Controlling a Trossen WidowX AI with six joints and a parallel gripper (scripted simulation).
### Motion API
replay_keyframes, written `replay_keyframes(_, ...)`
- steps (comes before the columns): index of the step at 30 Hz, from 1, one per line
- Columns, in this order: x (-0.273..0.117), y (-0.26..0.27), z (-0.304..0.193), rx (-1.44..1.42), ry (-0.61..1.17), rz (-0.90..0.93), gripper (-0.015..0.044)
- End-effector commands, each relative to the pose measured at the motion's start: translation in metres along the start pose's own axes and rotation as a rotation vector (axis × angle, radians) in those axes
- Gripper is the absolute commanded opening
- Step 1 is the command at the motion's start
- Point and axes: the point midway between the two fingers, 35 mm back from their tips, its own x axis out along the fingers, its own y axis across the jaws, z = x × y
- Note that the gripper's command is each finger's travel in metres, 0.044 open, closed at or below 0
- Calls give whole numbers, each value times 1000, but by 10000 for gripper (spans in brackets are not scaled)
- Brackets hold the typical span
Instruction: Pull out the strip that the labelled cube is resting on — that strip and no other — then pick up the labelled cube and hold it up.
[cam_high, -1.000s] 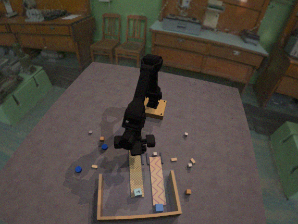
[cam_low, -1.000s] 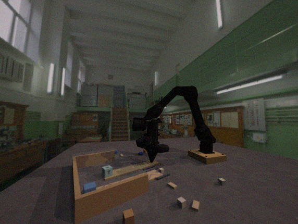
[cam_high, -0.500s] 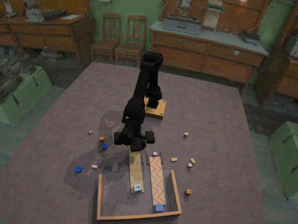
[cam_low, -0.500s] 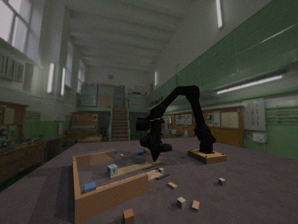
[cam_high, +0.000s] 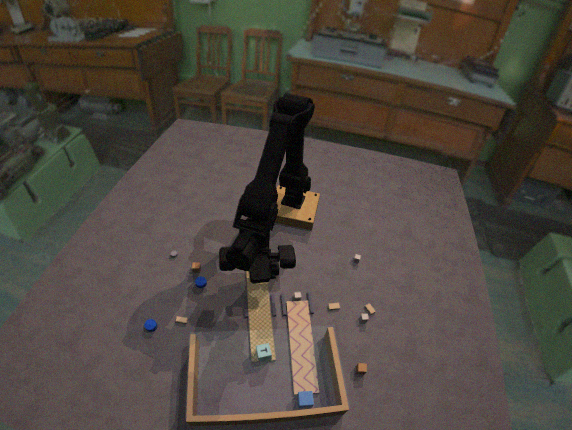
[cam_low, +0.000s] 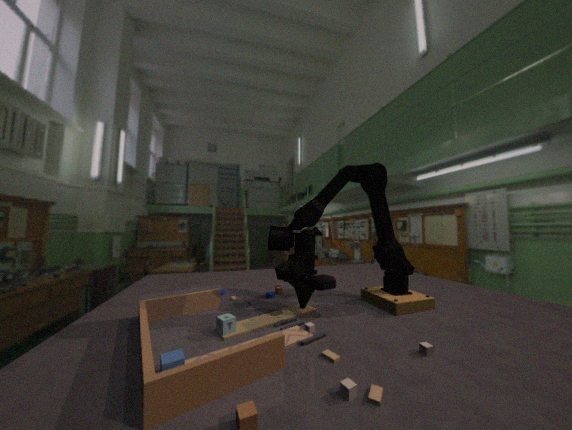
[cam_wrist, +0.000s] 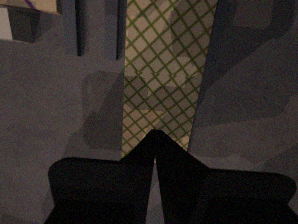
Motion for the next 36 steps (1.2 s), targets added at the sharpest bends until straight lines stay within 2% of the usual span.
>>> replay_keyframes(1, 5, 1, -16, 4, 33, 7, 0)
replay_keyframes(36, 4, 1, -67, 4, 38, 6, 0)
